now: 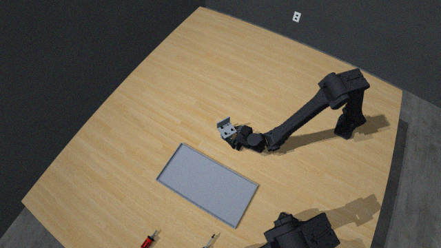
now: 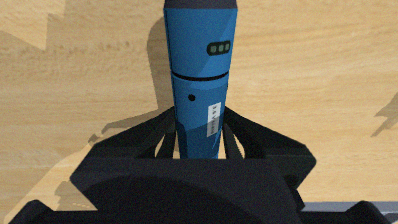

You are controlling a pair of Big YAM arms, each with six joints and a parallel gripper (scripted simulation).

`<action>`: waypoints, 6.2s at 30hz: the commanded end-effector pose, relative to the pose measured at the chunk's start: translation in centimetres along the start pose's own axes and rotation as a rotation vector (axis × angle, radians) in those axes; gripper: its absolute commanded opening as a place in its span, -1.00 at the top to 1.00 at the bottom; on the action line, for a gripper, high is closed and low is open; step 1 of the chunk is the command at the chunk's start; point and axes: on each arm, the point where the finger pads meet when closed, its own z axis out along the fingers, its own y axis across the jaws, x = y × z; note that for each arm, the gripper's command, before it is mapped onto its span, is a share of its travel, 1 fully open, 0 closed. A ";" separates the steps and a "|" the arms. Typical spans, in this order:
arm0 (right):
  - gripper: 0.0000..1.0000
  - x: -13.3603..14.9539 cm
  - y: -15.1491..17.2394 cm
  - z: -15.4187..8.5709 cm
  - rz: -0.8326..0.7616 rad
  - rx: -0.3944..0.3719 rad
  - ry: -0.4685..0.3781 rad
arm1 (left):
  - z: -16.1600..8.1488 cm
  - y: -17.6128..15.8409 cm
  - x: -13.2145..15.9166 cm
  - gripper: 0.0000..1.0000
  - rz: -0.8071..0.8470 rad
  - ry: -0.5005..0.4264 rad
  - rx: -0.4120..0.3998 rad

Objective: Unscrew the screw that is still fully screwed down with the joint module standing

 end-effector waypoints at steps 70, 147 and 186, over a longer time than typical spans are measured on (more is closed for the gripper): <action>-0.17 -0.2 0.8 0.9 0.011 -0.004 -0.009 | -0.8 -0.6 -1.1 -0.30 -0.004 -0.025 0.018; -0.17 -0.2 0.8 0.9 0.011 -0.004 -0.009 | -6.9 -0.5 -1.0 -0.30 -0.002 -0.027 0.019; -0.72 -0.2 0.7 0.9 0.011 -0.003 -0.010 | -6.9 -0.5 -1.0 -0.30 -0.002 -0.027 0.019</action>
